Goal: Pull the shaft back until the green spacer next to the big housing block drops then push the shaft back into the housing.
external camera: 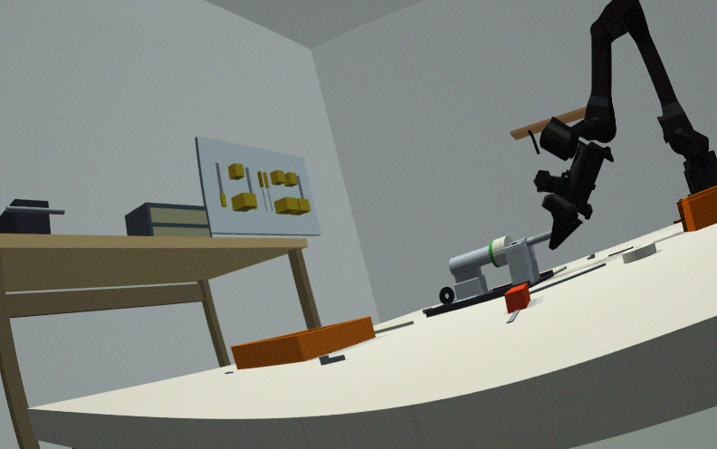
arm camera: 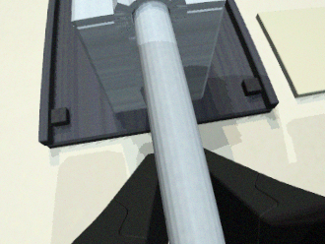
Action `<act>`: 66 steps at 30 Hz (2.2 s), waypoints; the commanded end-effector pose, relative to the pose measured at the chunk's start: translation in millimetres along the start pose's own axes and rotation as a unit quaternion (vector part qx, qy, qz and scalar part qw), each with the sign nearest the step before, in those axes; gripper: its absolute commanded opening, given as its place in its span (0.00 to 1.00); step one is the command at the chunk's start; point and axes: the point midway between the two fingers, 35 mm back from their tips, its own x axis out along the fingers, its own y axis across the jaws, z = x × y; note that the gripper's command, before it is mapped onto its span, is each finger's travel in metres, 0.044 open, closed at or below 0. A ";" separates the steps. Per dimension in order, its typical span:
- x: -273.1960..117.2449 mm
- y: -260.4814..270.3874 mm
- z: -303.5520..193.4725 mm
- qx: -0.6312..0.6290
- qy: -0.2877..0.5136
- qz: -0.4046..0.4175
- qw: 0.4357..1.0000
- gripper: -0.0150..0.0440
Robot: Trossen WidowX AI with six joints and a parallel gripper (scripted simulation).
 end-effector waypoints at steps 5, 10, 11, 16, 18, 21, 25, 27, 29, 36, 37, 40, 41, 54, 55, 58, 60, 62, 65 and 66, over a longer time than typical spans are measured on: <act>-0.7 0.5 -0.8 0.000 0.000 0.002 1.000 0.25; -1.0 0.5 -1.1 0.000 0.000 0.002 1.000 0.25; -1.1 0.5 -1.2 0.000 0.000 0.002 1.000 0.25; -1.4 0.4 -1.5 0.000 0.000 0.002 1.000 0.25; -1.5 0.4 -1.6 0.000 0.000 0.002 1.000 0.25; -1.7 0.4 -1.8 0.000 0.000 0.002 1.000 0.25; -1.9 0.4 -2.1 0.000 0.000 0.002 1.000 0.25; -2.1 0.4 -2.2 0.000 0.000 0.002 1.000 0.25; -2.2 0.4 -2.3 0.000 0.000 0.002 1.000 0.25; -2.7 0.4 -2.8 0.000 0.000 0.002 1.000 0.25; -2.7 0.4 -2.8 0.000 0.000 0.002 1.000 0.25; -2.9 0.4 -3.1 0.000 0.000 0.002 1.000 0.25; -2.9 0.4 -3.1 0.000 0.000 0.002 1.000 0.25; -3.8 0.4 -4.0 0.000 0.000 0.002 1.000 0.25; -3.8 0.4 -4.0 0.000 0.000 0.002 1.000 0.25; -4.0 0.4 -4.2 0.000 0.000 0.002 1.000 0.25; -4.2 0.4 -4.4 0.000 0.000 0.002 1.000 0.25; -4.3 0.4 -4.5 0.000 0.000 0.002 1.000 0.25; -4.4 0.4 -4.7 0.000 0.000 0.002 1.000 0.25; -4.5 0.4 -4.7 0.000 0.000 0.002 1.000 0.25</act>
